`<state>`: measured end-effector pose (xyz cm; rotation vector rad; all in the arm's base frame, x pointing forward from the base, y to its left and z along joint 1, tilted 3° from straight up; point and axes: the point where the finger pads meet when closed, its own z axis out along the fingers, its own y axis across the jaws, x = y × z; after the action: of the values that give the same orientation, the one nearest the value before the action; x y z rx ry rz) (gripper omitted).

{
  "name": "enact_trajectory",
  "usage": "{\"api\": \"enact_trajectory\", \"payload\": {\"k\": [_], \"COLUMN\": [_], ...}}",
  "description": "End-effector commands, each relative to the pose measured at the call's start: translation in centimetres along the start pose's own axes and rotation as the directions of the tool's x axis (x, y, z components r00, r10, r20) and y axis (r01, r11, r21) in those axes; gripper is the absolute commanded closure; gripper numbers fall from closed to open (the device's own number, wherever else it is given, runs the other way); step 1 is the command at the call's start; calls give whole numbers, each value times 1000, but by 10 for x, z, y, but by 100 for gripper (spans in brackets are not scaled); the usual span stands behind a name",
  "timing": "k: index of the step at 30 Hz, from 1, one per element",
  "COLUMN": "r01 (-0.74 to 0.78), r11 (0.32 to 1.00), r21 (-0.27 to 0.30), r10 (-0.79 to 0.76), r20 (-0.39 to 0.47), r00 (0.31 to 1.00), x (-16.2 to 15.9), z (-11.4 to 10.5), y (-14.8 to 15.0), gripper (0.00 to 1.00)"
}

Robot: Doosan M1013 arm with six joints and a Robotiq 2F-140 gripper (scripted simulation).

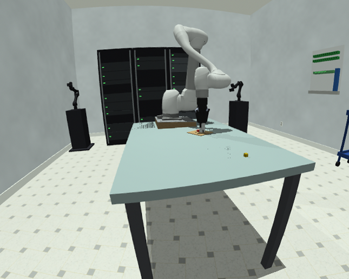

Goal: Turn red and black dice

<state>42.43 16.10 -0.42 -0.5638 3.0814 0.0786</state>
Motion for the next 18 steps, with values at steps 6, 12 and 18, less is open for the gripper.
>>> {"api": "enact_trajectory", "payload": {"k": [6, 12, 18], "r01": [0, 0, 0], "r11": [1000, 1000, 1000], "r21": [0, 0, 0], "r10": [0, 0, 0], "r20": [0, 0, 0], "r00": [1000, 1000, 1000], "x": [0, 0, 0], "z": [0, 0, 2], "y": [0, 0, 0], "gripper": [84, 84, 84]}}
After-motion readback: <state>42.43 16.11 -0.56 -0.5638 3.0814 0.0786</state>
